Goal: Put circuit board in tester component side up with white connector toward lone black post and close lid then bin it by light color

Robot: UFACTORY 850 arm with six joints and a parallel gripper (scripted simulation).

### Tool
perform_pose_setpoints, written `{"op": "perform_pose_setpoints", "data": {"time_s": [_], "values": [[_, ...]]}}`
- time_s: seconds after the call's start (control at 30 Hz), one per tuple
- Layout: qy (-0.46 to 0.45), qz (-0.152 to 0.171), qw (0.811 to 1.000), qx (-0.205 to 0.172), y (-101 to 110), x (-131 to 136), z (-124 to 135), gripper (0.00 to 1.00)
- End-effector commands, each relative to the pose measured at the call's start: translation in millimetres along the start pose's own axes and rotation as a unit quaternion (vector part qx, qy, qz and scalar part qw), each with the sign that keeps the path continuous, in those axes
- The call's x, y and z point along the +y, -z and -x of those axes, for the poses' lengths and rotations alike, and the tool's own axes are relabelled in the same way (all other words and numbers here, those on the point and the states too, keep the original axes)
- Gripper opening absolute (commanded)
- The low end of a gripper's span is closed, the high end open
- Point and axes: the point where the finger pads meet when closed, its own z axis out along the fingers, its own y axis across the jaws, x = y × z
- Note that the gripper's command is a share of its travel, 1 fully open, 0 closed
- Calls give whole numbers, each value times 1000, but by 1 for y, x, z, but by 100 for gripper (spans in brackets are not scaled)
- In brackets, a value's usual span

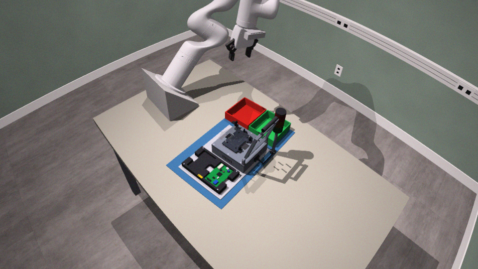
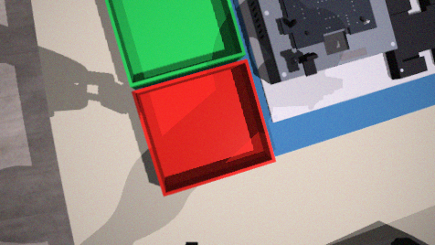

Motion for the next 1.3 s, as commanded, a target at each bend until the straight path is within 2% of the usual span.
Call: {"op": "perform_pose_setpoints", "data": {"time_s": [0.0,0.7,0.83,0.97,1.1,1.2,1.27], "values": [[0,0,1000,1,1,0,0,100],[11,0,1000,1,2,2,-5,100],[54,-3,999,2,9,9,-22,100],[134,-8,991,4,19,26,-54,100],[137,-8,991,4,19,26,-55,100],[214,-12,977,7,26,45,-85,100],[223,-13,975,7,27,47,-89,100]]}}
